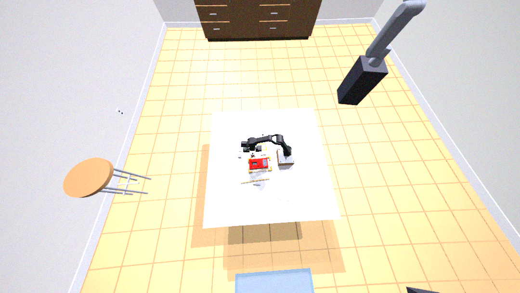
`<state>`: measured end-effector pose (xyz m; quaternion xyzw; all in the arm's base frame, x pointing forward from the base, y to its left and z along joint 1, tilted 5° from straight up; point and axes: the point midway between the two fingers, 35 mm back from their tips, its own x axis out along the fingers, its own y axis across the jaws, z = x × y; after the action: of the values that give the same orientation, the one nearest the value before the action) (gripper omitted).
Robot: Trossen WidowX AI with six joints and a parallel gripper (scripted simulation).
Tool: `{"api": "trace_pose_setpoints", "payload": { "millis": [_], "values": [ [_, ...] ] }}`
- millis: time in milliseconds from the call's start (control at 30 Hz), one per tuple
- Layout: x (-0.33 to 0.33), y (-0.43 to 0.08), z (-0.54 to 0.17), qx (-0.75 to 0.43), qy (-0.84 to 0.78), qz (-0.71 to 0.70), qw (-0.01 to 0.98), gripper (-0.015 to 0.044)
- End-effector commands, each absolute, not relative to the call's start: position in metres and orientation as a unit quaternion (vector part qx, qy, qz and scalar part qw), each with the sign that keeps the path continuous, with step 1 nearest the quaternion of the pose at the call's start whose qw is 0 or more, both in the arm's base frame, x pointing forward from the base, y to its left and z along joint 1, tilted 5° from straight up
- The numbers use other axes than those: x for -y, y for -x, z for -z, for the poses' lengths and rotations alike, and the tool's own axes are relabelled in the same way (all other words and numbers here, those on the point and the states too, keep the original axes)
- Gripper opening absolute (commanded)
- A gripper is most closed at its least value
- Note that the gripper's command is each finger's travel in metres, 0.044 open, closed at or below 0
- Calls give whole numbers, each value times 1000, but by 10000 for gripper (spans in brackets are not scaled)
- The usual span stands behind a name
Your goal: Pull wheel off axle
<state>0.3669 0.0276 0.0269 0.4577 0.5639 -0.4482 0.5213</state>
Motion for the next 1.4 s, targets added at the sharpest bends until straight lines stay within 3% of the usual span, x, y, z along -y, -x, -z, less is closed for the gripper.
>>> {"api": "trace_pose_setpoints", "payload": {
  "millis": [0, 533, 1200, 1367],
  "values": [
    [-25, -370, -26, -562, -458, 451, 521, 300],
    [-29, -366, 48, -562, -458, 451, 521, 300],
    [-29, -364, 46, -568, -453, 454, 516, 167],
    [-29, -364, 45, -568, -453, 453, 516, 35]
  ]
}}
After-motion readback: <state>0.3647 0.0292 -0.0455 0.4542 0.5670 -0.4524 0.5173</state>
